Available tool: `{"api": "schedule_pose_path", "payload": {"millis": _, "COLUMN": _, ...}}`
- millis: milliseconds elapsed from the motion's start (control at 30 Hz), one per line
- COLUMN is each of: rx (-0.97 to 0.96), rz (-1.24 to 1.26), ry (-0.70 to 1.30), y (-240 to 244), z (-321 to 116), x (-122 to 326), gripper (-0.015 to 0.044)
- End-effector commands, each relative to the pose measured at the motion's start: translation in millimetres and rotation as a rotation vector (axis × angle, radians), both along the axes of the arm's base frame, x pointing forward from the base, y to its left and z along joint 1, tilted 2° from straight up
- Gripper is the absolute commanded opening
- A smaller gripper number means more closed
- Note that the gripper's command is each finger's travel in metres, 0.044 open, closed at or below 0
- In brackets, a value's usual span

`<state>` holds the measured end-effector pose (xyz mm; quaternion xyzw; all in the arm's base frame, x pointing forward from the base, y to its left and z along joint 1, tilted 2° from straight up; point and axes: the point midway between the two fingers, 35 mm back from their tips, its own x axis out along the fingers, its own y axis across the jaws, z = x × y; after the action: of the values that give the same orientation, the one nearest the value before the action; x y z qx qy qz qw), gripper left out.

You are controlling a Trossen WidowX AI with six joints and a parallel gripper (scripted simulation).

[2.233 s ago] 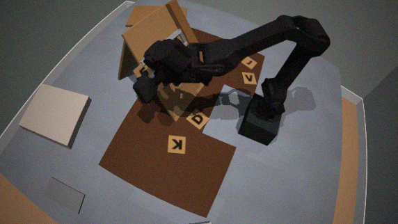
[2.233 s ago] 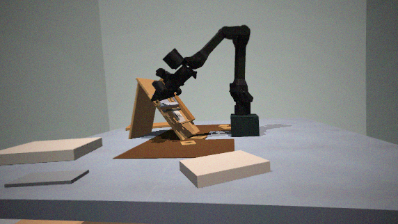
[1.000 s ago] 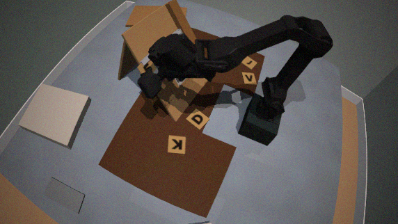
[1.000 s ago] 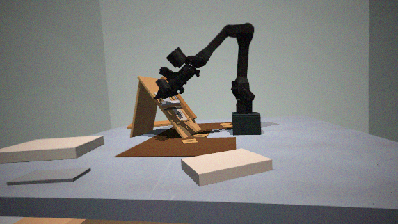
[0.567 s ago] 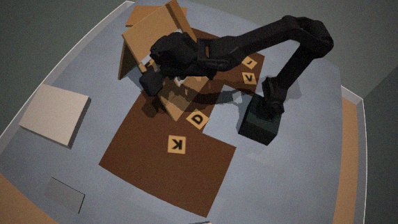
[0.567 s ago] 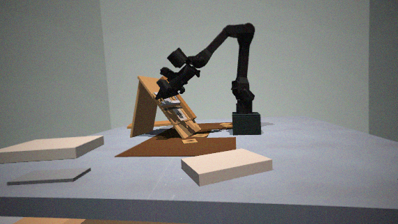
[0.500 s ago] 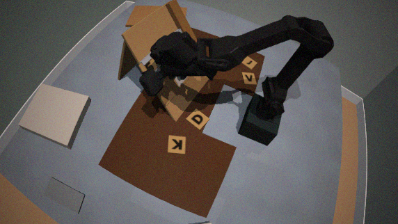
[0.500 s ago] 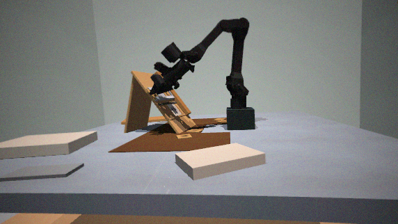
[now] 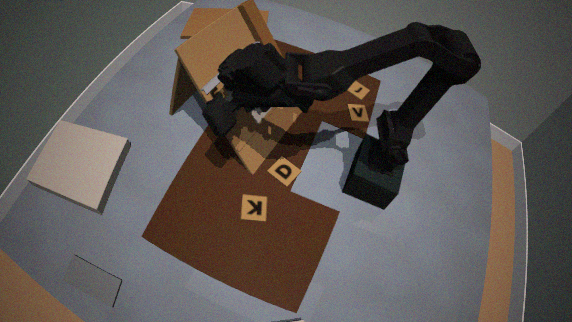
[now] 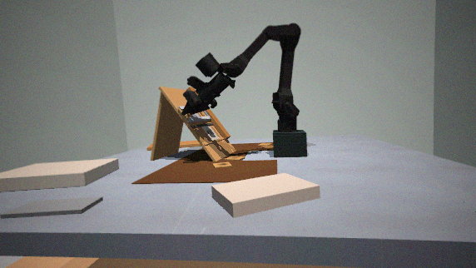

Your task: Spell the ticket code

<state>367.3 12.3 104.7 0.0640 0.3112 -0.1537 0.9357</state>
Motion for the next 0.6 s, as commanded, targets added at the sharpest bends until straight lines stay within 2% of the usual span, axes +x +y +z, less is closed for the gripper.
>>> {"api": "schedule_pose_path", "payload": {"millis": 0, "rx": -0.003, "rz": 0.005, "ry": 0.002, "y": -2, "z": 0, "x": -1, "gripper": 0.0000}}
{"api": "schedule_pose_path", "payload": {"millis": 567, "rx": -0.004, "rz": 0.005, "ry": 0.002, "y": -13, "z": -1, "x": -5, "gripper": 0.0000}}
